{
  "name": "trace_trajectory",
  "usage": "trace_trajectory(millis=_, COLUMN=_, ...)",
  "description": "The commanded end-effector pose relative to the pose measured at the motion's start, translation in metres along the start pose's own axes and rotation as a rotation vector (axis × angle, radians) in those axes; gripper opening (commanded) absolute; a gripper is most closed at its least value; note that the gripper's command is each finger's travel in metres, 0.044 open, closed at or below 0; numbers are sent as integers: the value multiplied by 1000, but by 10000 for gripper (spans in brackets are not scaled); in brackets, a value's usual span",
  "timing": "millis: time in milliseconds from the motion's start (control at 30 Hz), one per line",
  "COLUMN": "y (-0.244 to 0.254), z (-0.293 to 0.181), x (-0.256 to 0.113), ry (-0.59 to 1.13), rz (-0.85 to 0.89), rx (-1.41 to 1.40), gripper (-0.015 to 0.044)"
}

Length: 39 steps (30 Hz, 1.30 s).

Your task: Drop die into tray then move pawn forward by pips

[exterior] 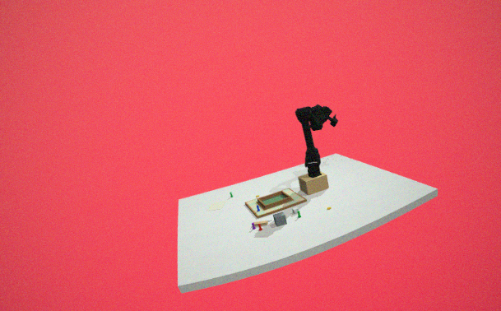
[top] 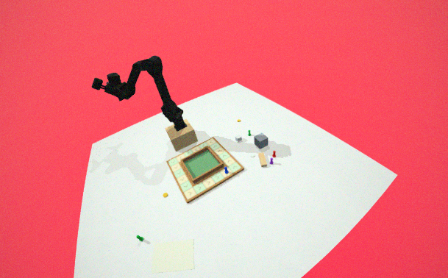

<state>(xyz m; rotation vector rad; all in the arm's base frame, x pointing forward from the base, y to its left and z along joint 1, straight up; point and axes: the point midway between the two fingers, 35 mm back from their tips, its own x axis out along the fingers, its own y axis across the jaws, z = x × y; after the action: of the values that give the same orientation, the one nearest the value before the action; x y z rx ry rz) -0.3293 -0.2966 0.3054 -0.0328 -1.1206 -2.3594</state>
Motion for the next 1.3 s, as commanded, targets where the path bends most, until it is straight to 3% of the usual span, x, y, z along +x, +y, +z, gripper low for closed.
trace_trajectory(millis=0, y=1, z=-1, x=0, ry=3, rz=2, rx=0, gripper=374)
trace_trajectory(millis=133, y=21, z=-29, x=-9, ry=85, rz=39, rx=5, gripper=275)
trace_trajectory(millis=533, y=130, z=-159, x=-107, ry=502, rz=275, rx=-26, gripper=275)
trace_trajectory(millis=933, y=197, z=-248, x=-266, ry=922, rz=494, rx=-81, gripper=275)
trace_trajectory(millis=1267, y=220, z=-274, x=-425, ry=1266, rz=693, rx=-149, gripper=275)
